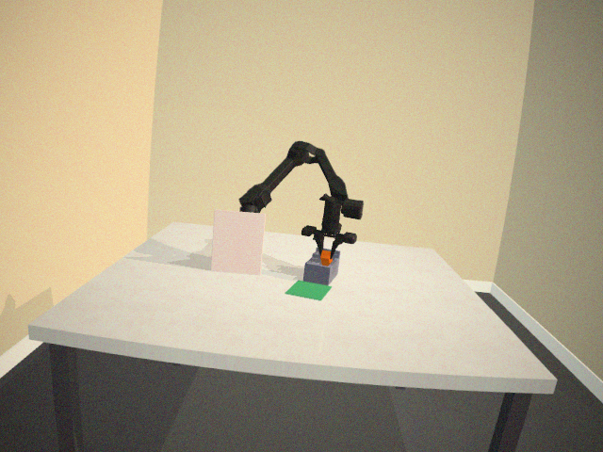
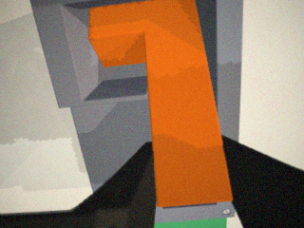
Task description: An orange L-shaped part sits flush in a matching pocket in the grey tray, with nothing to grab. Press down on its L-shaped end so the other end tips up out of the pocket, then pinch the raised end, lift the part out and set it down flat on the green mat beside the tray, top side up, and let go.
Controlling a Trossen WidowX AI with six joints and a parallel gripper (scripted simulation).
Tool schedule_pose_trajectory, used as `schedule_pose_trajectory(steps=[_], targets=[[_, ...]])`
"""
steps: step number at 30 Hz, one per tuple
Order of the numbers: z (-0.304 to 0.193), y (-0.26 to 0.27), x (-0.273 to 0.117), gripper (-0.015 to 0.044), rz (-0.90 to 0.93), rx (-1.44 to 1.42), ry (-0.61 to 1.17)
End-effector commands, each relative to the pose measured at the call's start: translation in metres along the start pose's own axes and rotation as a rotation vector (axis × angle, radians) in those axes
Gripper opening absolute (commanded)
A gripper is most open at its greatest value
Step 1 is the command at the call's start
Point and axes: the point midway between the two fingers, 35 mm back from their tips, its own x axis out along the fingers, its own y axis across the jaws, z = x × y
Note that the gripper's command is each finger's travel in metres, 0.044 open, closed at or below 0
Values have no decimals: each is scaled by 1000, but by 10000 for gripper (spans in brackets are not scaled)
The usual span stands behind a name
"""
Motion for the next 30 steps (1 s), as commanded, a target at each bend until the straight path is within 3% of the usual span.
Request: schedule_pose_trajectory(steps=[1, 30], targets=[[0, -2, -9, 0, -9, -5, 2], [0, -2, -55, 0, -10, -2, 2]])
